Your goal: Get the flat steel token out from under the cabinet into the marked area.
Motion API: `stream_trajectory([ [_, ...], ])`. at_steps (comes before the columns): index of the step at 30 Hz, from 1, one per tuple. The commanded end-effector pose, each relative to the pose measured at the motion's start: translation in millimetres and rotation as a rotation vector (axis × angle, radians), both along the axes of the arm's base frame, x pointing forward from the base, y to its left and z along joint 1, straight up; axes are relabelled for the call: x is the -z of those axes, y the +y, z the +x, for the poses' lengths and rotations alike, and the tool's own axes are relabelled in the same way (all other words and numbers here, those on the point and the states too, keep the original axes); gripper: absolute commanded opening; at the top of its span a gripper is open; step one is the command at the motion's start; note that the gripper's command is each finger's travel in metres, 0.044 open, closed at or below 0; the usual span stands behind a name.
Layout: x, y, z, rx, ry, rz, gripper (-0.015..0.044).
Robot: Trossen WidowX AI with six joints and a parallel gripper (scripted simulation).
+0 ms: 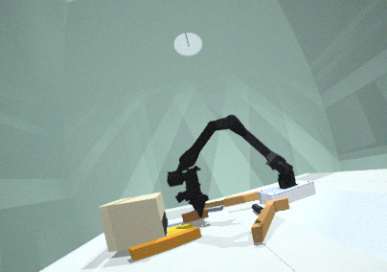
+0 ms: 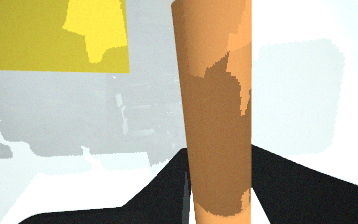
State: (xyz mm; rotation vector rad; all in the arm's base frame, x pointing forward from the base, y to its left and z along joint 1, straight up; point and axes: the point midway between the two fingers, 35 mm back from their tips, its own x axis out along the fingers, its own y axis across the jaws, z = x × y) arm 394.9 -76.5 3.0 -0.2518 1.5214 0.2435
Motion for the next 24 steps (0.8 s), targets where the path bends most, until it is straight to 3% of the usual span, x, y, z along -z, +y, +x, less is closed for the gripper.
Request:
stream_trajectory([
  [1, -0.4, 1.6, 4.4, 0.001, -0.002, -0.002, 0.0],
  [24, 0.9, 20.4, 11.2, 0.001, -0.002, 0.0, 0.0],
])
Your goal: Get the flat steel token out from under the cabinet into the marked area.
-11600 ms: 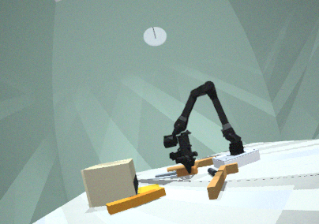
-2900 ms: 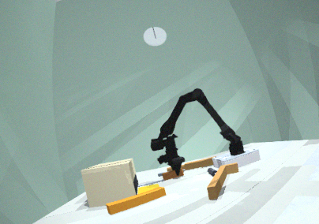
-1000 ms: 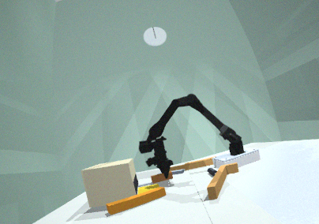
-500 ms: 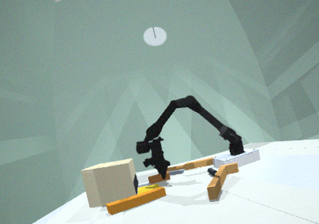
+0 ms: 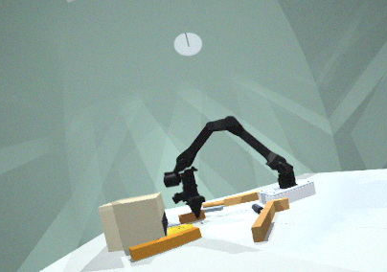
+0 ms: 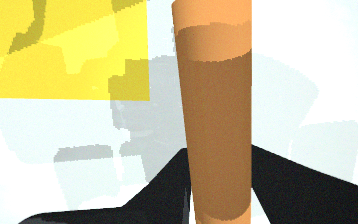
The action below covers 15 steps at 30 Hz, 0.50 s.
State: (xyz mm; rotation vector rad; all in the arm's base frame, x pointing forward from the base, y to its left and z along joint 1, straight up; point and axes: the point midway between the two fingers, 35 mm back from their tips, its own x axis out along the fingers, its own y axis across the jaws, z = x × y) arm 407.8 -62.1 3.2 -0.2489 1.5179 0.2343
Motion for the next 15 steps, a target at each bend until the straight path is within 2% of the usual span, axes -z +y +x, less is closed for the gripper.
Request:
stream_trajectory([
  [1, 1.1, 7.3, -2.1, -0.007, 0.002, 0.003, 0.0],
  [15, 1.6, 26.6, -8.5, -0.007, 0.003, 0.005, 0.0],
])
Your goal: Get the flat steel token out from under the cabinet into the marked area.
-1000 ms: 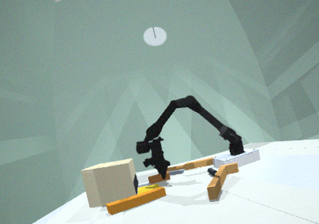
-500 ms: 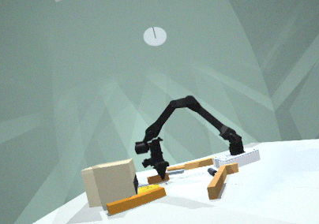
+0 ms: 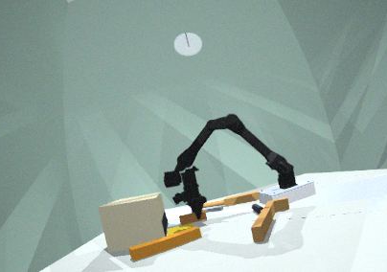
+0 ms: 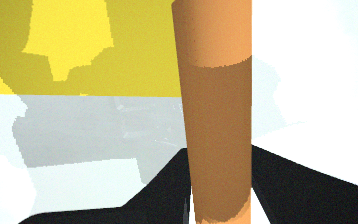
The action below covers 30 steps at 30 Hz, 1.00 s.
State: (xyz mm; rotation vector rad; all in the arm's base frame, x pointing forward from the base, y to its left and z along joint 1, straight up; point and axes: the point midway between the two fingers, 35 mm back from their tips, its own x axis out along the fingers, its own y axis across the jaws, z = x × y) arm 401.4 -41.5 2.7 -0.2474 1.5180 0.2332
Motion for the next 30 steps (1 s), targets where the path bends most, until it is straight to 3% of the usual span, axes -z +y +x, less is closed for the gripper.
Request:
stream_trajectory([
  [1, 1.1, 7.3, -2.5, -0.009, 0.003, 0.004, 0.0],
  [30, 2.1, 3.1, -22.6, -0.009, 0.004, 0.004, 0.0],
])
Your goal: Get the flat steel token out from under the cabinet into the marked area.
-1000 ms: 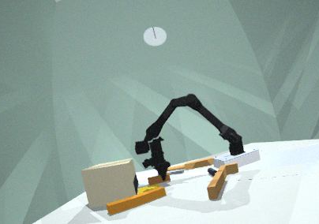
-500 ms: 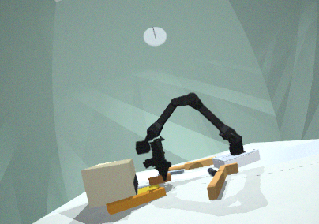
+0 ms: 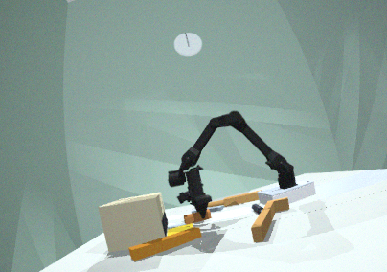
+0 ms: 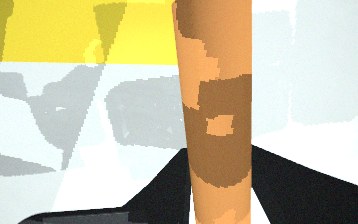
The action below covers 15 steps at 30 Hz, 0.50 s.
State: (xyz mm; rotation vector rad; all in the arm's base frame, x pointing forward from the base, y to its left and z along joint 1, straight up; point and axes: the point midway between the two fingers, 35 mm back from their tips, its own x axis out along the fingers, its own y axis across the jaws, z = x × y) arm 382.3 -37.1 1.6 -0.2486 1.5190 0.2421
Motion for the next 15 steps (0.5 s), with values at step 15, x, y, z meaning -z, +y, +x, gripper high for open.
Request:
stream_trajectory([
  [15, 1.8, -6.6, -18.2, -0.002, 0.003, -0.001, 0.0],
])
